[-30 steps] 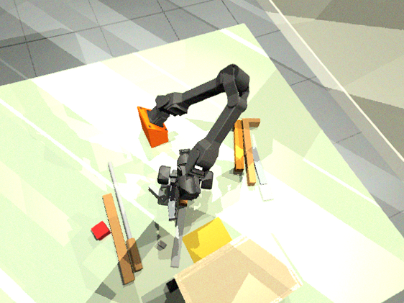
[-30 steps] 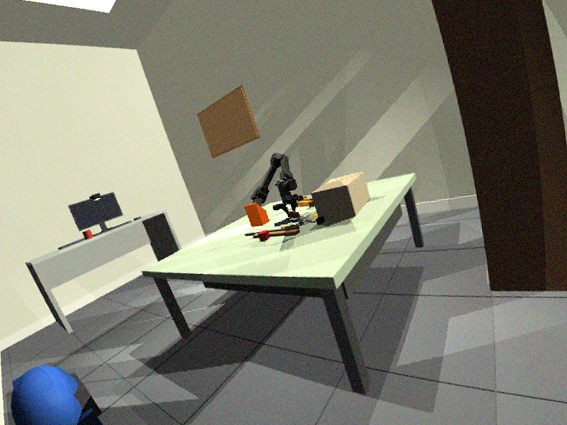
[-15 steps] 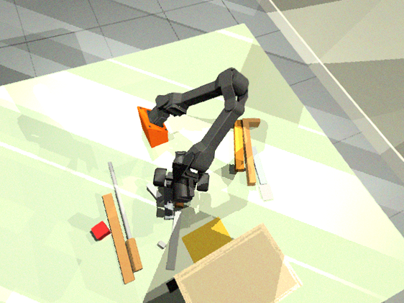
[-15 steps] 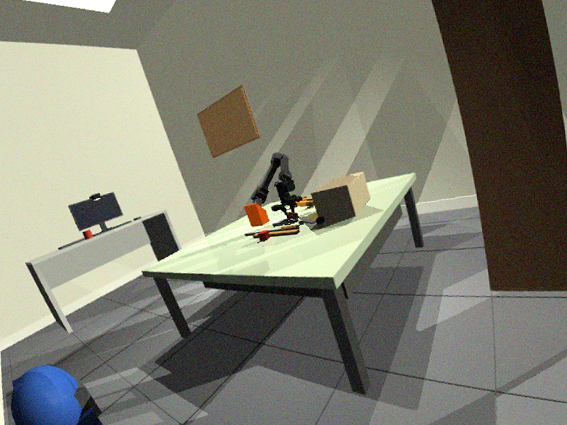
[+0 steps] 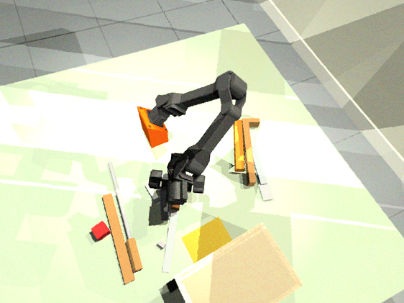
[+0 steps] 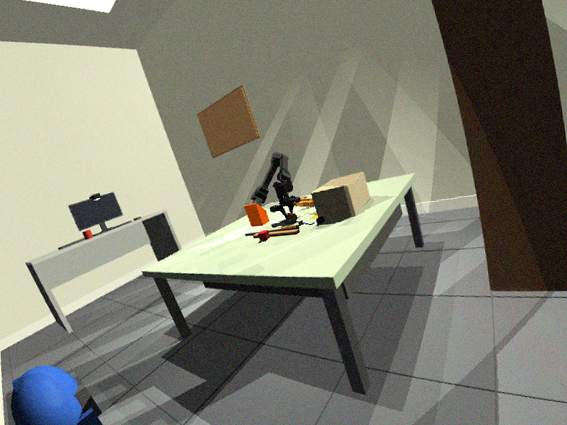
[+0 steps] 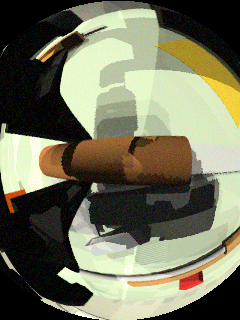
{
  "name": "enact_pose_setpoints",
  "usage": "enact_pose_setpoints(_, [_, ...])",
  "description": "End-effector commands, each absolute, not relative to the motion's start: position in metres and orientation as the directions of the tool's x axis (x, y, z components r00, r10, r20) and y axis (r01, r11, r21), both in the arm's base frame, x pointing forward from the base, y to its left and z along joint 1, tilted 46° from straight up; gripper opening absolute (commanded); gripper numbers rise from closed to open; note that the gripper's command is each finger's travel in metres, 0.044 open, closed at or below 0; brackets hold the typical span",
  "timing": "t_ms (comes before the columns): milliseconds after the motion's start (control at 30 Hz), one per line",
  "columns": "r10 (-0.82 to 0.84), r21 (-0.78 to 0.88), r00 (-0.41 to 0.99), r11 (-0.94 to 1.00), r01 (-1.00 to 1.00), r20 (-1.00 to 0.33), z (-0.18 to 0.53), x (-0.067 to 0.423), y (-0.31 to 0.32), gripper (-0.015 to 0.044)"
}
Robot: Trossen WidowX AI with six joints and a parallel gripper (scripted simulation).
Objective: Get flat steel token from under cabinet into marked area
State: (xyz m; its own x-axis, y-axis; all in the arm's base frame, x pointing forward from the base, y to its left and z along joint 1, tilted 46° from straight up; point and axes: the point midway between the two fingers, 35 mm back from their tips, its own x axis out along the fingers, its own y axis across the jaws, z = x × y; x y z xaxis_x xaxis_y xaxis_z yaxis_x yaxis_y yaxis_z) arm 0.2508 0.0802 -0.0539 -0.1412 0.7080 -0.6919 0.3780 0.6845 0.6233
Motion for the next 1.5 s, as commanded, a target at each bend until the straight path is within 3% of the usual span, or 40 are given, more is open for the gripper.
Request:
enact_pose_setpoints(0, [0.703,0.618,-0.139,0.688,0.381,-0.697,-0.058,0.253,0.075,0.0])
enact_pose_setpoints(1467, [0.701,0.616,-0.138,0.69,0.38,-0.7,-0.095,0.247,0.036,0.0])
